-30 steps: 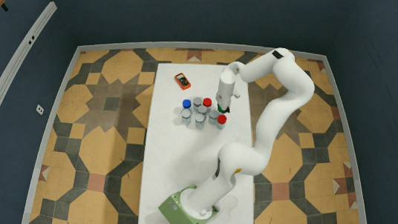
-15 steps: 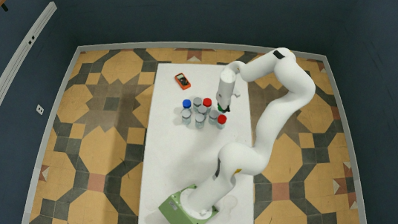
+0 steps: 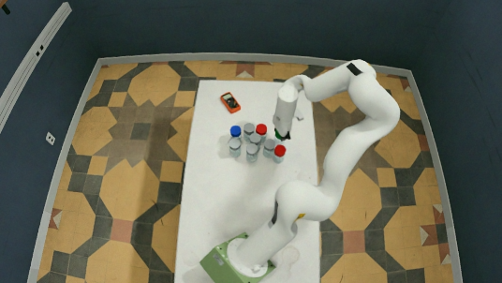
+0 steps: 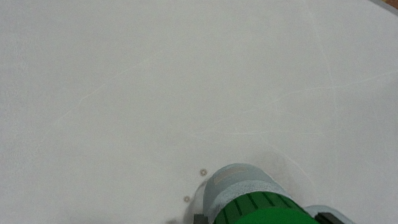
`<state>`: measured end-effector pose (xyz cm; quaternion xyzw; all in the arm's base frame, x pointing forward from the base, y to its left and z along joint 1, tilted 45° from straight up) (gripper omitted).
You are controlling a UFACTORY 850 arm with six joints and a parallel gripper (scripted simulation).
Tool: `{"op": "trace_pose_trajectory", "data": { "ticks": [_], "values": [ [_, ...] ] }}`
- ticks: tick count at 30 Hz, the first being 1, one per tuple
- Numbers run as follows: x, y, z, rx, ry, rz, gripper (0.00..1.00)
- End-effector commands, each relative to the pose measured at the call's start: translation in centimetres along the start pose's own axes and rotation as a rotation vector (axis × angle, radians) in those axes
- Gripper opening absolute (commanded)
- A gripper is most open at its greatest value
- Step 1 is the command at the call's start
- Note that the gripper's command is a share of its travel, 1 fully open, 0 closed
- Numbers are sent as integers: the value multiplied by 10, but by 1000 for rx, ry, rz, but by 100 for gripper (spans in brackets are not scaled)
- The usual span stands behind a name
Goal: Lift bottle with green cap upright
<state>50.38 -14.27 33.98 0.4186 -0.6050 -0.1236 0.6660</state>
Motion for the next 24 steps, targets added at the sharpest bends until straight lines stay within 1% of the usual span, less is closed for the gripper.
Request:
{"op": "trace_pose_trajectory", "data": {
  "ticks": [1,14,24],
  "values": [
    [0,7,0,1,0,0,0],
    [0,23,0,0,0,0,0],
    [0,31,0,0,0,0,0]
  ]
}}
Point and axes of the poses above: the point where the finger pads meet when closed, its own y axis back along the fingers, its own z axis across the jaws, x = y × z, the point moved 3 cm from there along y, back along the fingers, and after that the axes turned 4 degrees about y, right-handed, at the moved point
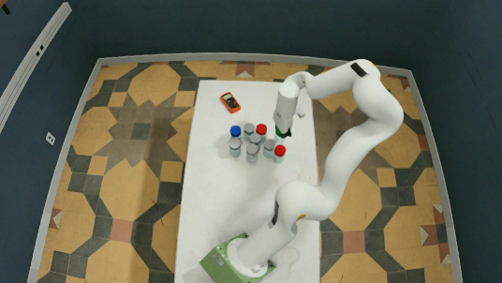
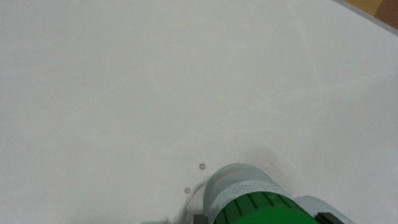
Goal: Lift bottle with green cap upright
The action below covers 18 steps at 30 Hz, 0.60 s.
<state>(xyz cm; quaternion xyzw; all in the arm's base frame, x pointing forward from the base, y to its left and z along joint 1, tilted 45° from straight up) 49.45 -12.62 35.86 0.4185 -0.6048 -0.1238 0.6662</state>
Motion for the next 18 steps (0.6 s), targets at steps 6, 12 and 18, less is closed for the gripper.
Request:
{"op": "trace_pose_trajectory", "data": {
  "ticks": [6,12,18],
  "values": [
    [0,6,0,1,0,0,0],
    [0,5,0,1,0,1,0],
    [0,5,0,1,0,1,0]
  ]
}}
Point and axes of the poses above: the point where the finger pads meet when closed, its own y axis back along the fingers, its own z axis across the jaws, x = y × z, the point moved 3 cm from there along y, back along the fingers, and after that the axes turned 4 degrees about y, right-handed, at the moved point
